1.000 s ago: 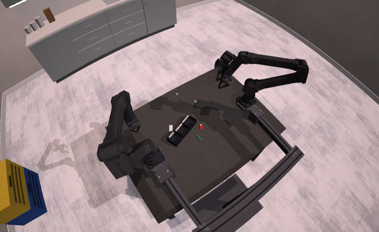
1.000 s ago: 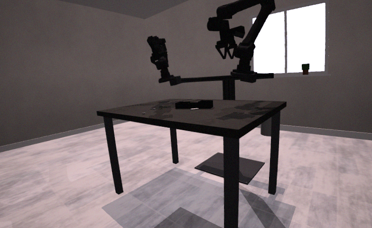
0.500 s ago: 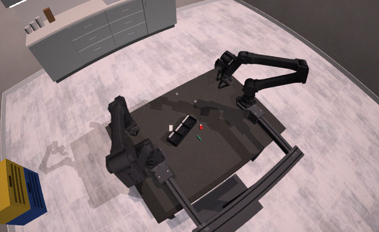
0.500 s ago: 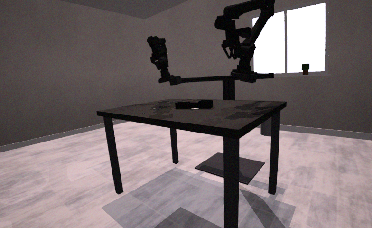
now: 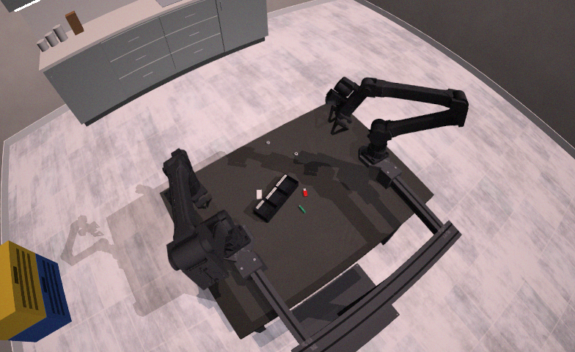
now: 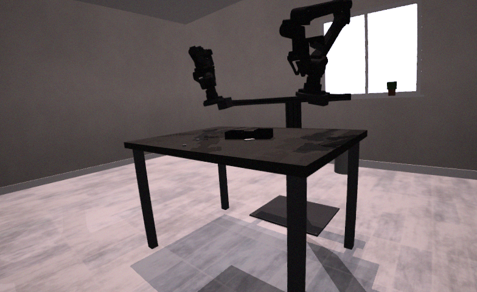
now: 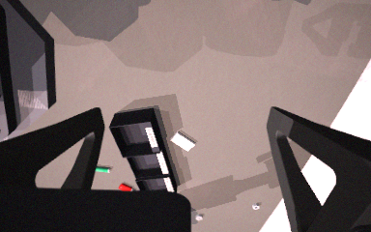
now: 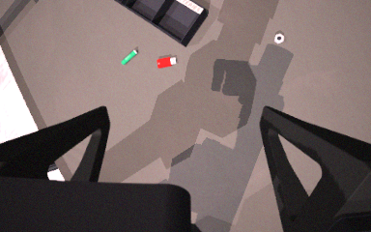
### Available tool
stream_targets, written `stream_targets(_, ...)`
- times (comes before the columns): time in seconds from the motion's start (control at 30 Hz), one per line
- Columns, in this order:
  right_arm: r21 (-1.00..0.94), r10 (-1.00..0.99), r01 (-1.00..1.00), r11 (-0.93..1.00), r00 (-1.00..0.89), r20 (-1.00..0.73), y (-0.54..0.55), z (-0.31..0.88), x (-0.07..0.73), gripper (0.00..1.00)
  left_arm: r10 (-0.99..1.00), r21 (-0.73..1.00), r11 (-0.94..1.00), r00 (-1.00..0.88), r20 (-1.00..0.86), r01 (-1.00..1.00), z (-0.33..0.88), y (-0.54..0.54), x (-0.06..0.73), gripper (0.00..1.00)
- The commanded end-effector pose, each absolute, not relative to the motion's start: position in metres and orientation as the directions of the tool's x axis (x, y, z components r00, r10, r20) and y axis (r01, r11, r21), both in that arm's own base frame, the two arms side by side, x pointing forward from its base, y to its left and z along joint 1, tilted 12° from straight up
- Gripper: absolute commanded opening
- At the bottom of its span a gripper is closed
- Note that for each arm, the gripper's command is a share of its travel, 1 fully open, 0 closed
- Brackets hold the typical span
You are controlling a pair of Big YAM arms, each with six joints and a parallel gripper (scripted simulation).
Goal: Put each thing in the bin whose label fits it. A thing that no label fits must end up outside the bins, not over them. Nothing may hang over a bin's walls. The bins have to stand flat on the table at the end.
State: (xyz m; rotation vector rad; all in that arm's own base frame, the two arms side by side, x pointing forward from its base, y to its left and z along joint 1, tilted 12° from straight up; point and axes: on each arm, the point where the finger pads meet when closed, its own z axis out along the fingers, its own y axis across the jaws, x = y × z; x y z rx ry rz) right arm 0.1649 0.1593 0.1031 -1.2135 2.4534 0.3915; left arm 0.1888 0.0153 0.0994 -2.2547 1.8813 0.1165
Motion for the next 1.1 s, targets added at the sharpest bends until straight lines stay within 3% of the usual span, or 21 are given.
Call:
stream_targets(0.0, 0.079, -0.698, -0.804, 0.589, -0.555, -0.452, 0.1606, 0.1062, 0.1666, 1.0, -0.966, -0.122, -0.165, 0.186, -0.181, -0.979, 0.1004, 0.0167, 0.1908, 1.0)
stream_targets(1.07, 0.081, -0.7, -0.804, 0.589, -0.558, -0.446, 0.1594, 0.1031, 0.1649, 1.0, -0.965, -0.123, -0.168, 0.189, -0.18, -0.978, 0.1003, 0.0172, 0.1904, 1.0)
